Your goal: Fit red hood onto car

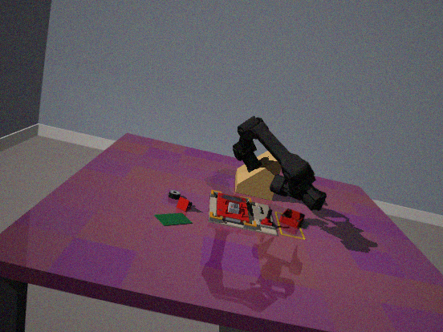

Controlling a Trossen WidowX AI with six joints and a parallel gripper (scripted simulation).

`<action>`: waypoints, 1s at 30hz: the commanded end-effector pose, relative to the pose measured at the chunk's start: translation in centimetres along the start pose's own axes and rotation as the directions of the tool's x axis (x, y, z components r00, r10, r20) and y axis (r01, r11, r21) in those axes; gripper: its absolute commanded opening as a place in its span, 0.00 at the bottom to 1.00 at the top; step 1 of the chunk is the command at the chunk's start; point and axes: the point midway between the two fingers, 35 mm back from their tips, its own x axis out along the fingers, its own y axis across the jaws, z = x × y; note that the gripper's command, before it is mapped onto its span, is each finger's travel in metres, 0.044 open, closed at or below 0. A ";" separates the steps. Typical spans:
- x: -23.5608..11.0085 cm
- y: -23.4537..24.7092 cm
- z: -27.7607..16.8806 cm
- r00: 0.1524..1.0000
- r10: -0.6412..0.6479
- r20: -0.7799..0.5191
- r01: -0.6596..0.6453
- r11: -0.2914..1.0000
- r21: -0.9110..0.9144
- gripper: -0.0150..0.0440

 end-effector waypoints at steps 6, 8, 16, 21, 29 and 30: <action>0.0 -0.1 0.5 1.000 0.008 0.016 -0.007 0.999 -0.036 1.00; 0.0 -0.1 0.4 1.000 0.008 0.016 -0.007 0.999 -0.036 1.00; 0.4 -0.1 -0.2 1.000 0.007 0.015 -0.006 0.999 -0.036 1.00; 0.7 -0.1 -0.6 1.000 0.006 0.015 -0.006 0.999 -0.036 1.00; 1.1 -0.1 -1.2 1.000 0.006 0.014 -0.005 0.999 -0.036 1.00; 1.1 -0.1 -1.2 1.000 0.006 0.014 -0.005 0.999 -0.036 1.00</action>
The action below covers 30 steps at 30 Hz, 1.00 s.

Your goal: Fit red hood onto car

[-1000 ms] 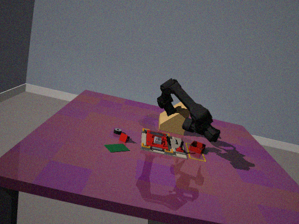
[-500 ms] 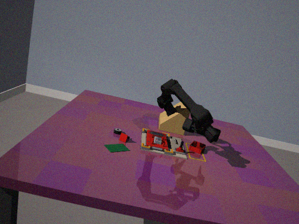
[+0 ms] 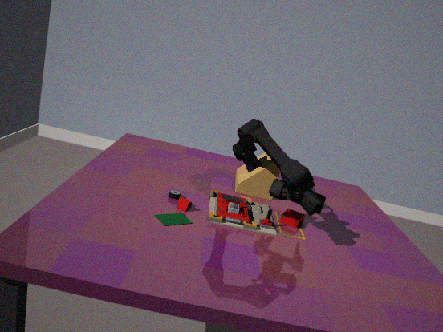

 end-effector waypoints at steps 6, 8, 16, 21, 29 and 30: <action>0.5 0.1 -0.8 1.000 -0.001 -0.003 0.001 1.000 -0.003 1.00; 0.6 0.1 -0.9 1.000 -0.001 -0.003 0.001 1.000 -0.003 1.00; 1.0 0.1 -1.5 1.000 -0.001 -0.004 0.001 1.000 -0.003 1.00; 1.2 0.1 -1.8 1.000 -0.002 -0.004 0.002 1.000 -0.003 1.00; 1.6 0.1 -2.4 1.000 -0.002 -0.005 0.002 1.000 -0.004 1.00; 1.7 0.1 -2.5 1.000 -0.002 -0.005 0.002 1.000 -0.004 1.00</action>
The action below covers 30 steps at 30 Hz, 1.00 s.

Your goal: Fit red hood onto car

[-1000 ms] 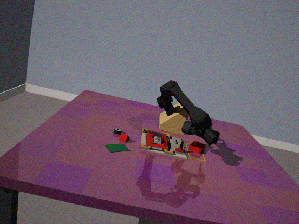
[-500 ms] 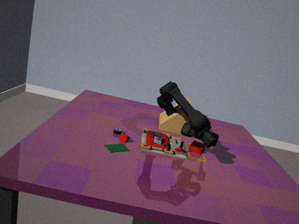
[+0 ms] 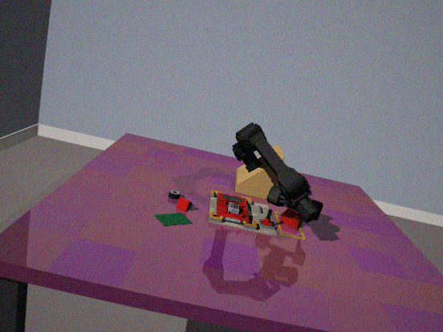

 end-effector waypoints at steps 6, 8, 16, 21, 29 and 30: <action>0.5 0.1 -0.8 1.000 0.000 -0.003 0.000 1.000 -0.003 1.00; 0.6 0.1 -0.9 1.000 0.000 -0.003 0.000 1.000 -0.003 1.00; 0.7 0.1 -1.1 1.000 0.000 -0.003 0.000 1.000 -0.003 1.00; 0.8 0.1 -1.3 1.000 0.000 -0.003 0.000 1.000 -0.003 1.00; 1.1 0.1 -1.6 1.000 0.000 -0.003 0.000 1.000 -0.003 1.00; 1.1 0.1 -1.7 1.000 0.000 -0.003 0.000 1.000 -0.003 1.00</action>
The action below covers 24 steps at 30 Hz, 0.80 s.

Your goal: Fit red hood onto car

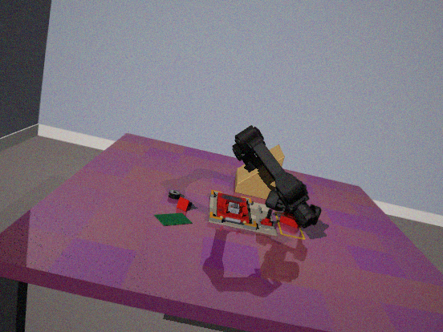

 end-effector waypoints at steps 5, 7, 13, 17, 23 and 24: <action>0.2 0.0 -0.4 1.000 0.000 -0.004 0.000 1.000 -0.004 1.00; 0.3 0.0 -0.5 1.000 0.000 -0.004 0.000 1.000 -0.004 1.00; 0.5 0.0 -0.7 1.000 0.000 -0.004 0.000 1.000 -0.004 1.00; 0.6 0.0 -0.9 1.000 0.000 -0.004 0.000 1.000 -0.004 1.00; 0.6 0.0 -0.8 1.000 0.001 0.000 -0.001 1.000 0.000 0.91; 0.6 0.0 -0.8 1.000 0.001 0.000 -0.001 1.000 0.000 0.87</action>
